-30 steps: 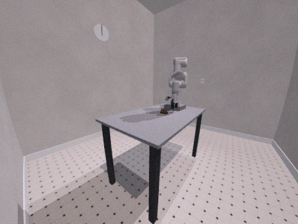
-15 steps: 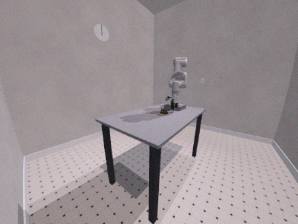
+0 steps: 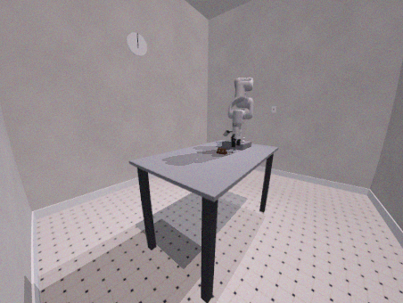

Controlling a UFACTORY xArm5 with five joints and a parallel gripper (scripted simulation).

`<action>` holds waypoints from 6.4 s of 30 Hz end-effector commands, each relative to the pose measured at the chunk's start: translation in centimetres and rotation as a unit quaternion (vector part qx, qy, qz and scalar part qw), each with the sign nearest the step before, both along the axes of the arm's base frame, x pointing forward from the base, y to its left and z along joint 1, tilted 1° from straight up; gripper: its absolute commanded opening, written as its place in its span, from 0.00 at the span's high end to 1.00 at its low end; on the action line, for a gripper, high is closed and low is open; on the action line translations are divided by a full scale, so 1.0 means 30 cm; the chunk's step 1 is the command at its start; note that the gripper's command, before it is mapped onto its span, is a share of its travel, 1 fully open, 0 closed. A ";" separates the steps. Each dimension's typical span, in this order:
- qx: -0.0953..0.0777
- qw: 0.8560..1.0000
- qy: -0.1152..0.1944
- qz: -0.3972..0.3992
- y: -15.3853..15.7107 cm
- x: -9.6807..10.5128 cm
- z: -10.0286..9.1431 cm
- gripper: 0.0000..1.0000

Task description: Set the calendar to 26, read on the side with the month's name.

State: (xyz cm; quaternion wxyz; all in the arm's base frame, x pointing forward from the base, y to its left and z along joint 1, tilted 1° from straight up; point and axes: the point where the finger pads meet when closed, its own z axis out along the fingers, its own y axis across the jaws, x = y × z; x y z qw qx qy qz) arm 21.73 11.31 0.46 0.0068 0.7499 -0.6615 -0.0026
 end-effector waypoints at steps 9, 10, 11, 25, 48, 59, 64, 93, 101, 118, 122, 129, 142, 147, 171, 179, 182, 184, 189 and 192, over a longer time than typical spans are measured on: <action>0.001 1.000 -0.001 0.000 0.002 0.003 0.002 0.00; 0.001 1.000 -0.001 0.000 0.002 0.003 0.002 0.00; 0.001 1.000 -0.001 0.000 0.002 0.003 0.002 0.00; 0.001 1.000 -0.001 0.000 0.002 0.003 0.002 0.00; 0.001 1.000 -0.001 0.000 0.002 0.003 0.002 0.00; 0.001 1.000 -0.001 0.000 0.002 0.004 0.008 0.00; 0.001 1.000 -0.001 0.000 0.002 0.004 0.018 0.00; 0.001 1.000 -0.001 0.000 -0.028 0.192 0.023 0.00; 0.001 1.000 -0.001 0.000 -0.039 0.264 0.023 0.00; 0.002 1.000 -0.001 0.000 -0.057 0.384 0.022 0.00; 0.002 1.000 -0.001 0.000 -0.057 0.384 0.022 0.00; 0.002 1.000 -0.001 0.000 -0.057 0.384 0.022 0.00; 0.002 1.000 -0.001 0.000 -0.057 0.384 0.022 0.00; 0.002 1.000 -0.001 0.000 -0.057 0.384 0.022 0.00; 0.002 1.000 -0.001 0.000 -0.057 0.384 0.022 0.00; 0.002 1.000 -0.001 0.000 -0.057 0.384 0.022 0.00; 0.002 1.000 -0.001 0.000 -0.057 0.384 0.022 0.00; 0.002 1.000 -0.001 0.000 -0.057 0.384 0.022 0.00; 0.002 1.000 -0.001 0.000 -0.057 0.384 0.022 0.00; 0.002 1.000 -0.001 0.000 -0.057 0.384 0.022 0.00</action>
